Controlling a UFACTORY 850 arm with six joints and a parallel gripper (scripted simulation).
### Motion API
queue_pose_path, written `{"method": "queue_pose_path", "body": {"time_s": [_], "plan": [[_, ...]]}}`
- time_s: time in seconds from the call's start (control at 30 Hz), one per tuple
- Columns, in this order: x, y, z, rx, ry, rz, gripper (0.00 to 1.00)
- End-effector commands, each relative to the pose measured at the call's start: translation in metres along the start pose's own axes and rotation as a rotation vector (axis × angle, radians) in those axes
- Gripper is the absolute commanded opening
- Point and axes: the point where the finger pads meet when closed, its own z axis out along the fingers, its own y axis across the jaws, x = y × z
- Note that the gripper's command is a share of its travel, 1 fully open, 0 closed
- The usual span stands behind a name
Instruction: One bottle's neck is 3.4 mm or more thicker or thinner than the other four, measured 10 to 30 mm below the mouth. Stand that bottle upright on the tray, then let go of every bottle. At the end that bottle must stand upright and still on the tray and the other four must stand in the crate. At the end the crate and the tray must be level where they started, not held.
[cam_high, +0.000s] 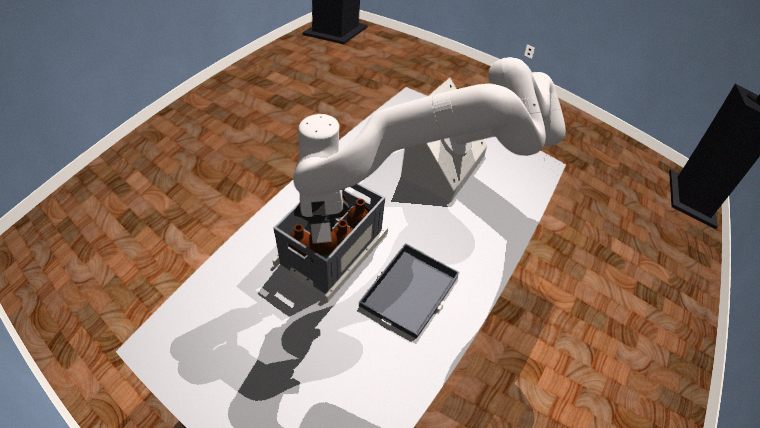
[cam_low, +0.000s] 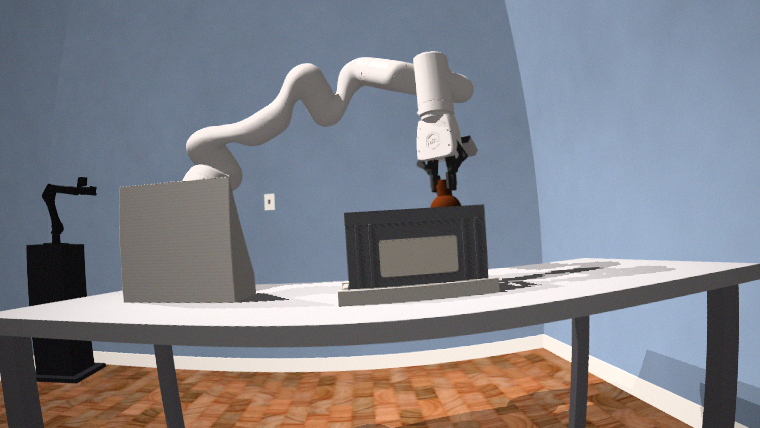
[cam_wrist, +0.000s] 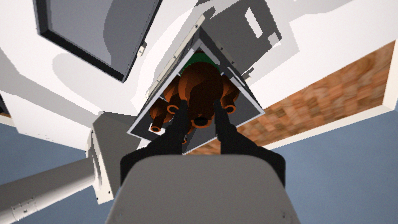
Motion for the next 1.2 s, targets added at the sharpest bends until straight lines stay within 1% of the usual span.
{"method": "queue_pose_path", "body": {"time_s": [0.0,0.13,0.63,1.17], "plan": [[0.001,0.000,-0.005,-0.002,0.001,-0.001,0.00],[0.000,0.000,-0.007,-0.002,0.001,-0.001,0.00],[0.000,0.000,-0.025,-0.002,0.001,-0.001,0.00],[0.000,0.000,-0.036,-0.002,0.001,-0.001,0.00]]}}
